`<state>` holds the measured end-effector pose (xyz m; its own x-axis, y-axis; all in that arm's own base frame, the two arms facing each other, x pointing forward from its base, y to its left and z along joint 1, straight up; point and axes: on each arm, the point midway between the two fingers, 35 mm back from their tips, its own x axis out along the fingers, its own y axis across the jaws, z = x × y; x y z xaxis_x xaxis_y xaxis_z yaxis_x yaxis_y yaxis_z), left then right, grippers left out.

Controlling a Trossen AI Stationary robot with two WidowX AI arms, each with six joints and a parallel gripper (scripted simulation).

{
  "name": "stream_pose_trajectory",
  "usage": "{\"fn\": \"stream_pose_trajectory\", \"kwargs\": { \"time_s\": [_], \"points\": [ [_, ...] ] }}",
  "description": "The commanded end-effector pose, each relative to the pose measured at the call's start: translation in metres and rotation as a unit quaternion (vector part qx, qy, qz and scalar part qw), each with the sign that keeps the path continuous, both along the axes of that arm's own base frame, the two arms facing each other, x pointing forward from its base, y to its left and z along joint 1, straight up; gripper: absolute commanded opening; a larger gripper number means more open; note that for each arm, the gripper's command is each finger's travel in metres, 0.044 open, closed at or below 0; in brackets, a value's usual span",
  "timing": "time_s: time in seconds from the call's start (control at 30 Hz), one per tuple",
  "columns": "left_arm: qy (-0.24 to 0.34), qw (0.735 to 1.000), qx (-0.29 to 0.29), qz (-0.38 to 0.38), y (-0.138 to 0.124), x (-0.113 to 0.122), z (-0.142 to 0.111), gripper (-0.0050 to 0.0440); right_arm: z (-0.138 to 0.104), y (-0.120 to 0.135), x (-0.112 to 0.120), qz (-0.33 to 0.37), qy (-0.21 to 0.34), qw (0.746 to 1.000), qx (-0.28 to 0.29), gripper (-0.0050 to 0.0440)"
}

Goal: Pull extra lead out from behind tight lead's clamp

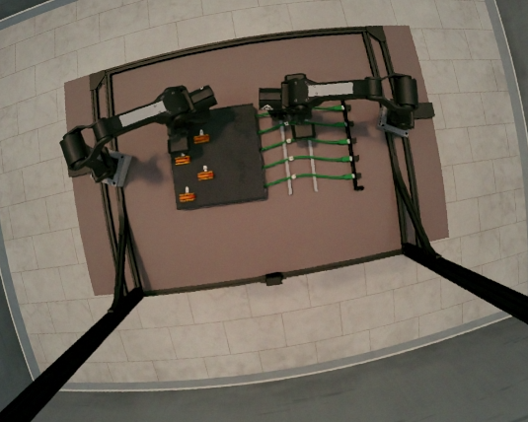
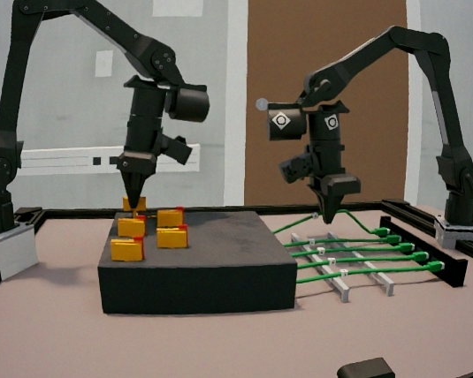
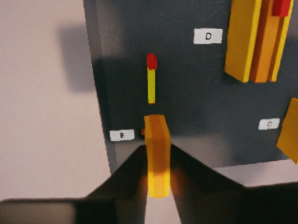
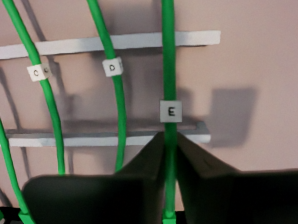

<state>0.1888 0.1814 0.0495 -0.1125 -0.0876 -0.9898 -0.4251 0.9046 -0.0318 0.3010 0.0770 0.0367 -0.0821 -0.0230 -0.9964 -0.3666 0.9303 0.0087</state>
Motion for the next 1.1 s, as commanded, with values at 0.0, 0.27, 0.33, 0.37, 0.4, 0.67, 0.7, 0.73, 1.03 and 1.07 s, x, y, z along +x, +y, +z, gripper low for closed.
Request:
{"fn": "stream_pose_trajectory", "kwargs": {
  "time_s": [0.0,0.27,0.33,0.37,0.4,0.67,0.7,0.73,1.03,1.07],
  "points": [
    [-0.012,1.0,0.01,0.0,0.003,0.003,0.016,-0.005,0.02,0.003,0.011,0.0,-0.03,1.0,0.008,-0.005],
    [-0.012,1.0,0.01,0.0,0.003,0.003,0.016,-0.005,0.02,0.003,0.011,0.0,-0.03,1.0,0.008,-0.005],
    [-0.012,1.0,0.01,0.0,0.003,0.003,0.016,-0.005,0.02,0.003,0.011,0.0,-0.03,1.0,0.008,-0.005],
    [-0.009,1.0,0.009,0.0,0.003,0.003,0.016,-0.005,0.033,0.001,0.003,0.0,-0.01,1.0,0.003,-0.005],
    [-0.009,1.0,0.009,0.0,0.003,0.003,0.016,-0.005,0.033,0.001,0.003,0.0,-0.01,1.0,0.003,-0.005],
    [-0.009,1.0,0.009,0.0,0.003,0.003,0.016,-0.005,0.033,0.001,0.003,0.0,-0.01,1.0,0.003,-0.005],
    [-0.009,1.0,0.009,0.0,0.003,0.003,0.016,-0.005,0.033,0.001,0.003,0.0,-0.01,1.0,0.003,-0.005],
    [-0.009,1.0,0.009,0.0,0.003,0.003,0.016,-0.005,0.033,0.001,0.003,0.0,-0.01,1.0,0.003,-0.005],
    [-0.007,1.0,0.008,-0.001,0.003,0.003,0.016,-0.005,0.044,-0.001,-0.003,0.0,0.009,1.0,-0.002,-0.005],
    [-0.007,1.0,0.008,-0.001,0.003,0.003,0.016,-0.005,0.044,-0.001,-0.003,0.0,0.009,1.0,-0.002,-0.005]
  ]
}}
